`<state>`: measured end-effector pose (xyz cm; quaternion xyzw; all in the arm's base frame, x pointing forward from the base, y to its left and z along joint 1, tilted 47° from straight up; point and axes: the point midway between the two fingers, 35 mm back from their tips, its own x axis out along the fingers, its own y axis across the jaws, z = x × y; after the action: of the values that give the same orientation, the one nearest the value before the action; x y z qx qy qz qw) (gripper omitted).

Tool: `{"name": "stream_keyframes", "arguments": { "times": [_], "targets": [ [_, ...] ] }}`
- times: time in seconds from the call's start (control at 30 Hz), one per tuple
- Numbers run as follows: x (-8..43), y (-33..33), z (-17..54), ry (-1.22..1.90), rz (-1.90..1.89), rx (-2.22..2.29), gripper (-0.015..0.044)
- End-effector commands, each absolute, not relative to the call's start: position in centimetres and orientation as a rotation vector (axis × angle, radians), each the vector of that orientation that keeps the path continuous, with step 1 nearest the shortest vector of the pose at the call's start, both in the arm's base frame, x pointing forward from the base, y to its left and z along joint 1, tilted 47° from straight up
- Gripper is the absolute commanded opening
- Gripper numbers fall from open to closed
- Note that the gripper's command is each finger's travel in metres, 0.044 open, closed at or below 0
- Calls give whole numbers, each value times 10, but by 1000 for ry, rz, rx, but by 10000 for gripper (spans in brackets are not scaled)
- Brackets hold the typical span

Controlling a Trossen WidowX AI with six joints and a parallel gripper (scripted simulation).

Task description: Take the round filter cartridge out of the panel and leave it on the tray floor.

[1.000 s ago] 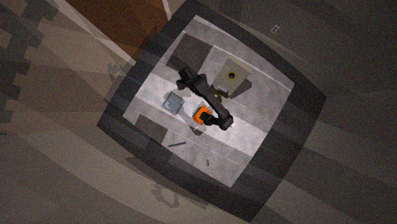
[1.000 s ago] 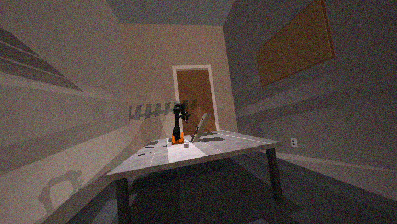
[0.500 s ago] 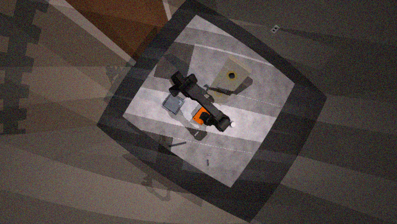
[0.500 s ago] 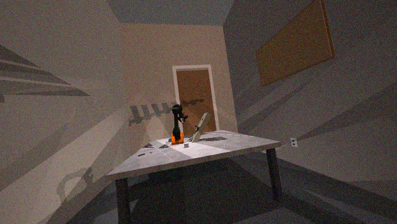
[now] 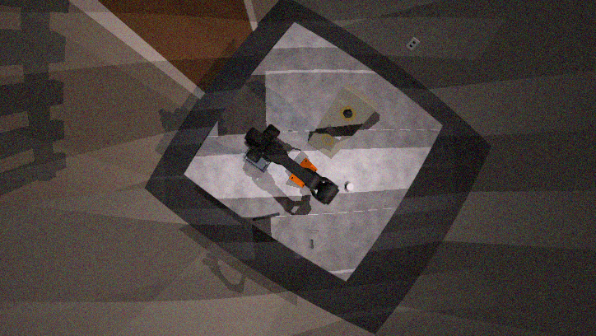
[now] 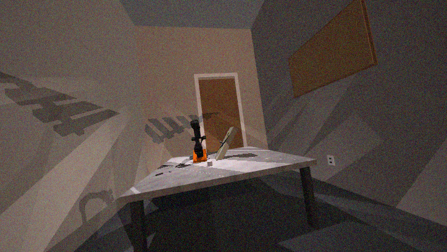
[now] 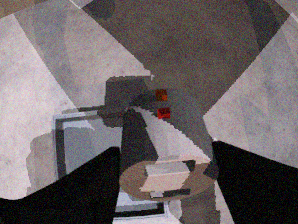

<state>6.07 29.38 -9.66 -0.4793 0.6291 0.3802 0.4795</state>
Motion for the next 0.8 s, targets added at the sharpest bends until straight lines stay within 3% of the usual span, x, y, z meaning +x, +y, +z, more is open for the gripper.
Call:
{"name": "stream_keyframes", "arguments": {
  "times": [0.0, 0.3, 0.77],
  "targets": [
    [40, 285, -107, 1547, 1006, -1189, 0],
    [-11, 258, -129, 1565, 1207, -1237, 0],
    [-25, 219, -171, 1567, 1222, -1241, 0]
  ]
}}
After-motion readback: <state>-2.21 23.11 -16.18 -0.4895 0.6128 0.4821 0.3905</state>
